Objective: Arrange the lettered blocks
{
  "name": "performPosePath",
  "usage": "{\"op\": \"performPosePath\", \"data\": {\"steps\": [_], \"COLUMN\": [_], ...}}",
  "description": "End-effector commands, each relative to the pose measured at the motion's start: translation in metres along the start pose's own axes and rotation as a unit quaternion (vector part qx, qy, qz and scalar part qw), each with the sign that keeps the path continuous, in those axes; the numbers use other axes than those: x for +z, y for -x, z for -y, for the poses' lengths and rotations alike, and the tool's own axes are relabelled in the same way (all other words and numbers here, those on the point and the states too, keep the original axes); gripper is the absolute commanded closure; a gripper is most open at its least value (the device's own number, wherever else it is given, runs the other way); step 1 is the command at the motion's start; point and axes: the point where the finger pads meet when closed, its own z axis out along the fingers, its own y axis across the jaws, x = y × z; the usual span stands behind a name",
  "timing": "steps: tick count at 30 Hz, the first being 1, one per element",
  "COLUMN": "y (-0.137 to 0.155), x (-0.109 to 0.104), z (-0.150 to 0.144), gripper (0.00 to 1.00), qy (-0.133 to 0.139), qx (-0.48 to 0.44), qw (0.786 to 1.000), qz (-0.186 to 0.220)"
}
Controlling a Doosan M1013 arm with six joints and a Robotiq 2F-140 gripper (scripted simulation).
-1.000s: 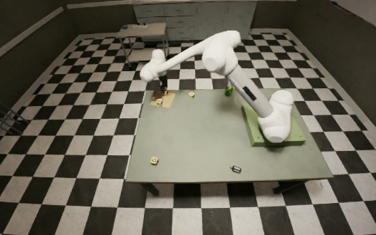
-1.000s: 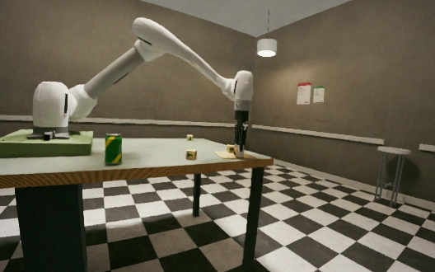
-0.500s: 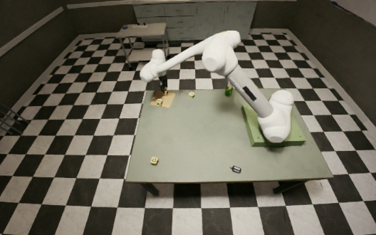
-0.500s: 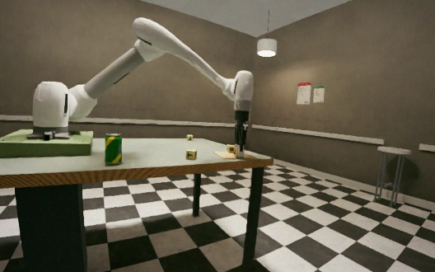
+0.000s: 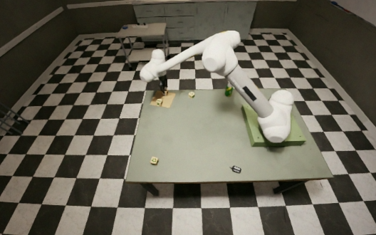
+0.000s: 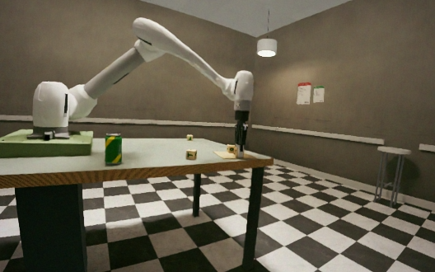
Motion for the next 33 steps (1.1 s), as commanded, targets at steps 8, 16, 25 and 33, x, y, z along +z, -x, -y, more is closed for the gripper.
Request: {"op": "performPosePath", "data": {"steps": [8, 16, 25, 33], "y": [-0.0006, -0.0006, -0.0006, -0.0006], "x": [-0.0008, 0.0011, 0.0016, 0.0016], "z": [0.0001, 0.0001, 0.0001, 0.0001], "gripper": [0.67, 0.67, 0.67, 0.67], "qy": [0.000, 0.000, 0.000, 0.000], "qx": [0.000, 0.000, 0.000, 0.000], "qw": [1.000, 1.000, 1.000, 1.000], "qz": [-0.001, -0.001, -0.001, -0.001]}}
